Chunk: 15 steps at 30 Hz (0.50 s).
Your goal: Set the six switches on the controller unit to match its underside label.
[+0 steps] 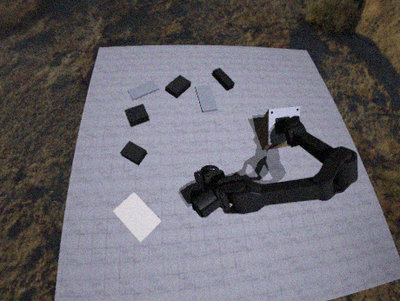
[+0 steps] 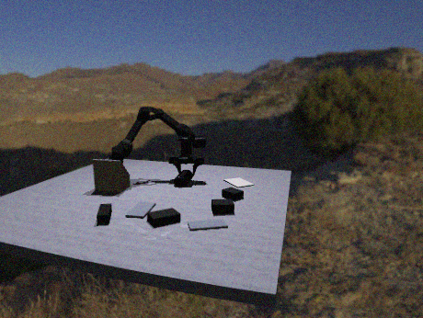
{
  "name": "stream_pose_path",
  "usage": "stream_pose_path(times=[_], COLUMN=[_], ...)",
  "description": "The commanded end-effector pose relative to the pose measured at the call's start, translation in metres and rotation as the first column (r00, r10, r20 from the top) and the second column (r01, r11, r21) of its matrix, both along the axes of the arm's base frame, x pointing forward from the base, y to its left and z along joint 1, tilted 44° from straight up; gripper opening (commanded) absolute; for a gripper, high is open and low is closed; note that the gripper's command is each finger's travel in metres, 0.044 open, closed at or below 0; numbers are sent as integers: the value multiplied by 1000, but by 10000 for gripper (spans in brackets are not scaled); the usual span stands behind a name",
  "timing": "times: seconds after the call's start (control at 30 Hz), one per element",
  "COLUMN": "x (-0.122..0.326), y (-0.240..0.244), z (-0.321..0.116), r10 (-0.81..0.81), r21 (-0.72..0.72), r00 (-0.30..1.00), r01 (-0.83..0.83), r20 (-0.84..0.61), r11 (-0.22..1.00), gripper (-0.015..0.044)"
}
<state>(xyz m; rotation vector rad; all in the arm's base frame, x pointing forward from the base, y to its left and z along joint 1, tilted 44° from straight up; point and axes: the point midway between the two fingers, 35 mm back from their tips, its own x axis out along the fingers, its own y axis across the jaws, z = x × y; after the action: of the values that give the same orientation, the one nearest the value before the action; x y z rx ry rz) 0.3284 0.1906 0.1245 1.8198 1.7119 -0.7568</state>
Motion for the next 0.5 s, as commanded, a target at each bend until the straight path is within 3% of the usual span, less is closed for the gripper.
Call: stream_pose_path(times=[0.0,0.43,0.47], x=[-1,0,0], y=[0,3,4], z=[-5,-4,-4], r10=[-9,-3,0], r21=[-11,-2,1], r00=[1000,1000,1000], r01=[9,3,0], r20=[-11,-4,-1], r11=[1000,1000,1000], gripper=[338,338,364])
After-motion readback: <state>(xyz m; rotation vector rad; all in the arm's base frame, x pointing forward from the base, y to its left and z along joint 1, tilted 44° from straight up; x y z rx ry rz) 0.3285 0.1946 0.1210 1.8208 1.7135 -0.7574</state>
